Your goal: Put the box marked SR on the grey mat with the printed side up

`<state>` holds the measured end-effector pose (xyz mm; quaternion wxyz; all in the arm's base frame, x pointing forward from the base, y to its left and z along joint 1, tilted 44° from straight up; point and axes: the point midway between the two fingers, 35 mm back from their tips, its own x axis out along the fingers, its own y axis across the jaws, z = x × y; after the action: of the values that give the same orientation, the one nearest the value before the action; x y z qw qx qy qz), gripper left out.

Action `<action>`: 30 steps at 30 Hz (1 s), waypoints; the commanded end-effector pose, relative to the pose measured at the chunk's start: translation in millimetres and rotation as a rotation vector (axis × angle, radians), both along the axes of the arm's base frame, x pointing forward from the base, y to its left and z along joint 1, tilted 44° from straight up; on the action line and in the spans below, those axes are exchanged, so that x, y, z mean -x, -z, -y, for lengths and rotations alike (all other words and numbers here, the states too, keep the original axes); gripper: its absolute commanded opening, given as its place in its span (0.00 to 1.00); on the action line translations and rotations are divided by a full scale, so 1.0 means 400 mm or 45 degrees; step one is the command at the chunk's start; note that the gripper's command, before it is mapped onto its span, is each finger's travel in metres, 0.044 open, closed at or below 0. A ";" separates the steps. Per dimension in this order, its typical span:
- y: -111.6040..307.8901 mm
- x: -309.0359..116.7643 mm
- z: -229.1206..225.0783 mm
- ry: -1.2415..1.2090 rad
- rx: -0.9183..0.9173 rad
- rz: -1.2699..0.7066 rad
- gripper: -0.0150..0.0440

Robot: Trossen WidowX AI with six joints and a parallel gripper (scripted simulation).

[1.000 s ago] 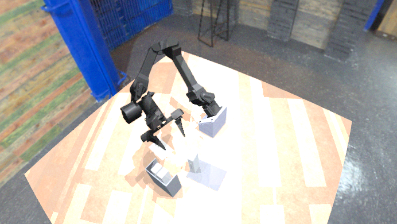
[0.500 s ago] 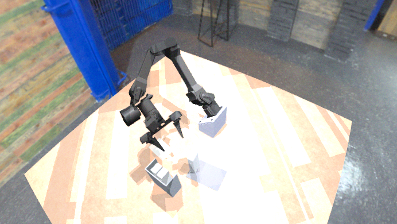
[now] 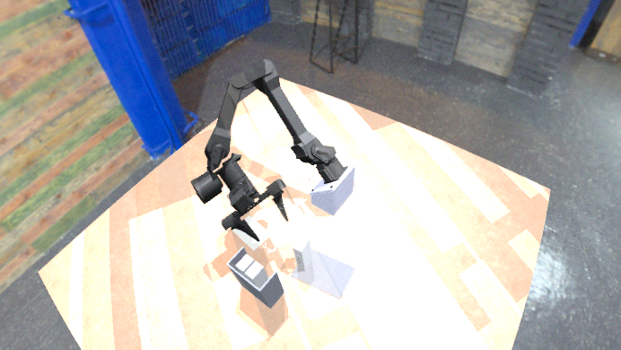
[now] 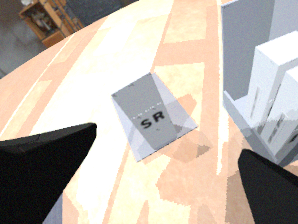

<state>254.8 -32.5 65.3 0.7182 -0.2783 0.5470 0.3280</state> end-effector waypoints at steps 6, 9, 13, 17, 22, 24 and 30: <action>0.026 0.006 0.020 -0.003 -0.003 -0.003 1.00; 0.035 0.006 0.021 -0.003 -0.003 -0.003 1.00; 0.052 0.006 0.023 -0.003 -0.003 -0.003 1.00; 0.069 0.006 0.025 -0.003 -0.003 -0.003 1.00; 0.089 0.007 0.027 -0.003 -0.003 -0.003 1.00; 0.097 0.008 0.027 -0.003 -0.003 -0.003 1.00; 0.121 0.011 0.029 -0.003 -0.003 -0.004 1.00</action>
<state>251.9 -44.4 22.2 0.7180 -0.2781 0.5476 0.3274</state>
